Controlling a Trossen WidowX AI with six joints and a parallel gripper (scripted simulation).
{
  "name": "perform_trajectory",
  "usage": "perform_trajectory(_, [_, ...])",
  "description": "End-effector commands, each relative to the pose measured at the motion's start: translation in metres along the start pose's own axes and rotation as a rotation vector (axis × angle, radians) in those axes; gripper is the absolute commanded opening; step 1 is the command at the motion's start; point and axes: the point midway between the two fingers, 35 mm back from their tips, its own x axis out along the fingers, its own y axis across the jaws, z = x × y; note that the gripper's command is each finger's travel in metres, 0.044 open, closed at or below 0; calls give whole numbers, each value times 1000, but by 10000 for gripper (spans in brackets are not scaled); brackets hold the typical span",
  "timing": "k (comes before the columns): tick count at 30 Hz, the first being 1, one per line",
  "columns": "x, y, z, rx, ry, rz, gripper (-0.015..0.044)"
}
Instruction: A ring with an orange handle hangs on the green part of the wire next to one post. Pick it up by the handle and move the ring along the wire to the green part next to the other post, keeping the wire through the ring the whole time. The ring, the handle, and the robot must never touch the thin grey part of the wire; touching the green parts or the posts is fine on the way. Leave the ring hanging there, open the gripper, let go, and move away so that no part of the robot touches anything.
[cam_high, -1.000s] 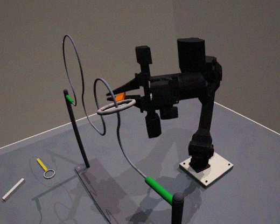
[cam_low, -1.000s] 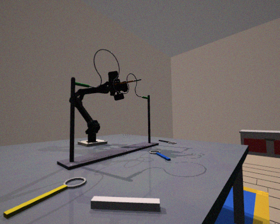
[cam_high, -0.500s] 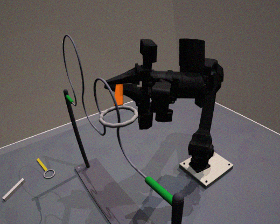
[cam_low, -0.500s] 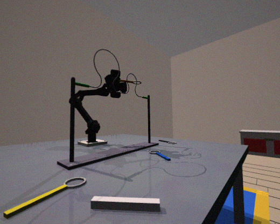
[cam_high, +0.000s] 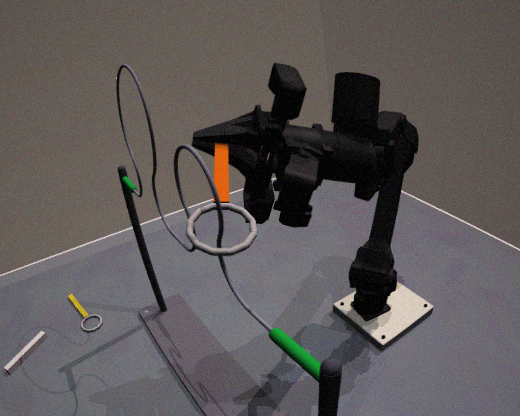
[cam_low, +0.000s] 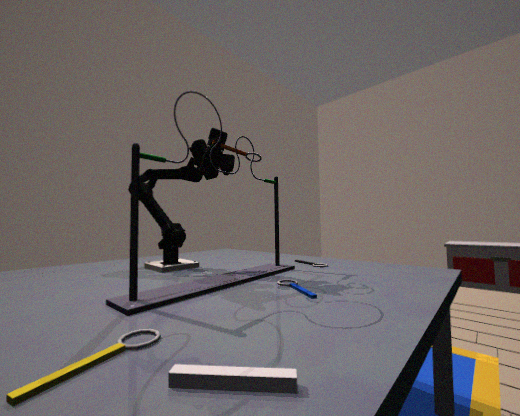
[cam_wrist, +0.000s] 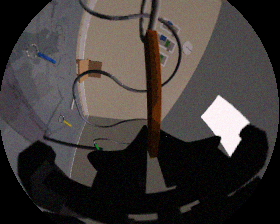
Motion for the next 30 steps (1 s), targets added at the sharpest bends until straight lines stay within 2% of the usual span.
perform_trajectory(1, [0, -1, 0, -45, -6, -25, -150])
perform_trajectory(14, [0, 12, -3, -44, -3, -25, -150])
perform_trajectory(30, [-8, 57, 0, 195, 30, 110, -150])
